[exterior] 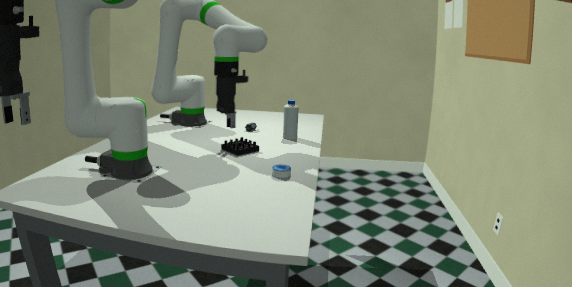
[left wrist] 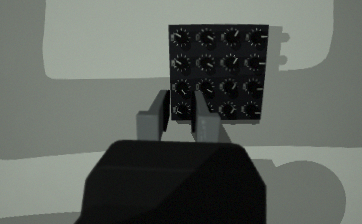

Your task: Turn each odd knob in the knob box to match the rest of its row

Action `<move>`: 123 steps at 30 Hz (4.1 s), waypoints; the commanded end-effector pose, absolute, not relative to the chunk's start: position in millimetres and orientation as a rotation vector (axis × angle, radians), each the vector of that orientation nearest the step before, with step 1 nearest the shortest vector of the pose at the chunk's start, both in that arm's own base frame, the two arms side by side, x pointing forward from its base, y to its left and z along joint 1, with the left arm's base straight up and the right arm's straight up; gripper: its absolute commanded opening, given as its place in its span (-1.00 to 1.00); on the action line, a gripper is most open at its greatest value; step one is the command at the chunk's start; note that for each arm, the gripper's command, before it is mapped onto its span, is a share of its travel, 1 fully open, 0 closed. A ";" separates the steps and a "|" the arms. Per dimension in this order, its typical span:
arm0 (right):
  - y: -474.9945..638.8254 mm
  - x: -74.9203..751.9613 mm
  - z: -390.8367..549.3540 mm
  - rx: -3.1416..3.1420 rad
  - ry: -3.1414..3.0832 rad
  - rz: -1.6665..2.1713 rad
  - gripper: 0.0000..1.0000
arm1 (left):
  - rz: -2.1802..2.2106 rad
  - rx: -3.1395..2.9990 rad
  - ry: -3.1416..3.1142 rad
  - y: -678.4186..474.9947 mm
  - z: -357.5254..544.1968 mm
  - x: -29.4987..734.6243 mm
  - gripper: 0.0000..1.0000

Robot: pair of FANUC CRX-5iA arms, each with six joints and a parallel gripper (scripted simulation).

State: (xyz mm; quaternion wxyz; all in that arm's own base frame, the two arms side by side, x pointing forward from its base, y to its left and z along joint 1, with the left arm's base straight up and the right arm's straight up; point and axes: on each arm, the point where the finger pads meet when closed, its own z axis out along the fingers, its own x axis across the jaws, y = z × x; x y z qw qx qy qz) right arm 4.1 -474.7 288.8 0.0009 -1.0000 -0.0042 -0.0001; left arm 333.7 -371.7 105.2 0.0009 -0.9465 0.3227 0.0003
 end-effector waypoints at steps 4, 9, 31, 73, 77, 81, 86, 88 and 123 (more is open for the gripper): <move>-475.0 4.0 289.7 -3.142 -0.013 0.000 1.00 | -0.002 -2.973 1.016 -372.3 106.1 334.3 -0.07; -475.0 4.0 289.7 -3.142 -0.013 0.000 1.00 | -0.002 -2.973 1.016 -372.3 106.1 334.3 -0.07; -475.0 4.0 289.7 -3.142 -0.013 0.000 1.00 | -0.002 -2.973 1.016 -372.3 106.1 334.3 -0.07; -475.0 4.0 289.7 -3.142 -0.013 0.000 1.00 | -0.002 -2.973 1.017 -371.3 73.4 334.9 -0.07; -475.0 4.0 289.7 -3.142 -0.013 0.000 1.00 | -0.002 -2.973 1.017 -371.2 69.1 335.0 -0.07; -475.0 4.0 289.7 -3.142 -0.013 0.000 1.00 | -0.002 -2.973 1.017 -371.1 65.8 335.0 -0.07; -475.0 4.0 289.7 -3.142 -0.013 0.000 1.00 | -0.002 -2.973 1.017 -371.0 63.3 335.1 -0.07; -475.0 4.0 289.7 -3.142 -0.013 0.000 1.00 | -0.002 -2.973 1.017 -371.0 63.3 335.1 -0.07; -475.0 4.0 289.7 -3.142 -0.013 0.000 1.00 | -0.002 -2.973 1.017 -371.0 50.8 335.1 -0.07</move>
